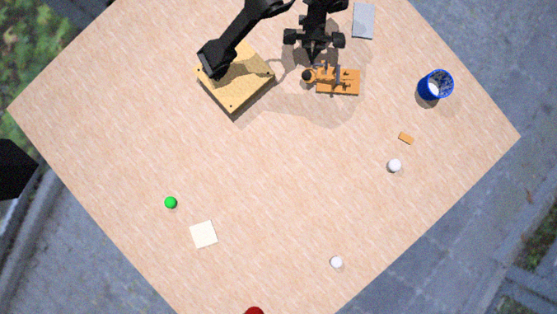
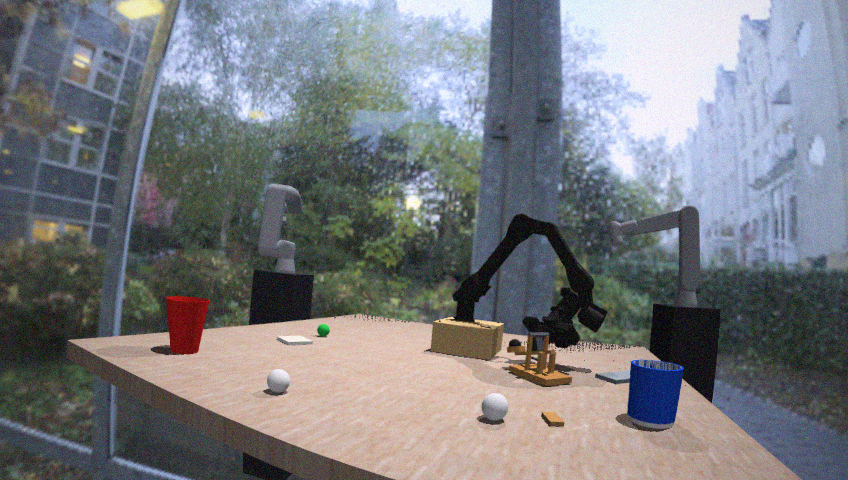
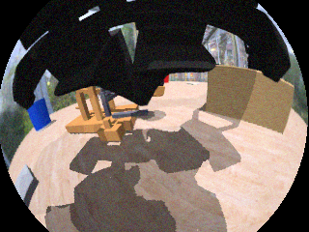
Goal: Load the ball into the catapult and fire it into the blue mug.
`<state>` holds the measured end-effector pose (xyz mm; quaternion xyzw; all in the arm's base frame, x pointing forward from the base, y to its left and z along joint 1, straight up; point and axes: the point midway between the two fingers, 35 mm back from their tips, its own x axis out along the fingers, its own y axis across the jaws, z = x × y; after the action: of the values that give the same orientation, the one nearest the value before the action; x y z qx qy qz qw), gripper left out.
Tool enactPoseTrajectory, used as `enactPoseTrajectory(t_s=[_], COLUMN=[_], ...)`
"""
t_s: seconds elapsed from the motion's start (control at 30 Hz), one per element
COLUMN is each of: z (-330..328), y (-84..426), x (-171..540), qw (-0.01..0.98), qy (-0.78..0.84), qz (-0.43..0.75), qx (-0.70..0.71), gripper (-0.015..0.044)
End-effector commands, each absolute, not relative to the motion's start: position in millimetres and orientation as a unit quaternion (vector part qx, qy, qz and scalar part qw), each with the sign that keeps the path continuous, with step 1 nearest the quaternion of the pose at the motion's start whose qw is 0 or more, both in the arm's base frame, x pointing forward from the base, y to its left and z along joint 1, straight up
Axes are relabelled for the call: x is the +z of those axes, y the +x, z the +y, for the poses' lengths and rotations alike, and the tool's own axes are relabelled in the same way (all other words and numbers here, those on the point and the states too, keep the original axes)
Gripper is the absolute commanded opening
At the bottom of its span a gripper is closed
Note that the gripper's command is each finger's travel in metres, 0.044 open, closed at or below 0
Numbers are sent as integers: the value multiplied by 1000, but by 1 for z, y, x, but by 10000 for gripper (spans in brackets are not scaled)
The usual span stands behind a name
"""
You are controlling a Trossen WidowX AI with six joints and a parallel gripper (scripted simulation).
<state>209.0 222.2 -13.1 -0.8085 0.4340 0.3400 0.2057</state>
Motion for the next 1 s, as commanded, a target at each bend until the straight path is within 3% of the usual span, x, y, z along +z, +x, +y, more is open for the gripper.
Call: enactPoseTrajectory(t_s=[0.0, 0.43, 0.73, 0.87, 0.97], z=[219, 221, 265, 266, 264], y=[208, 207, 175, 173, 181], x=[-21, -45, 75, 82, 63], qw=[200, 200, 206, 206, 213], qy=[-810, -810, -809, -808, -807], qz=[434, 434, 433, 433, 434], qx=[339, 339, 342, 341, 340], gripper=[0, 0, 0, 0, 79])
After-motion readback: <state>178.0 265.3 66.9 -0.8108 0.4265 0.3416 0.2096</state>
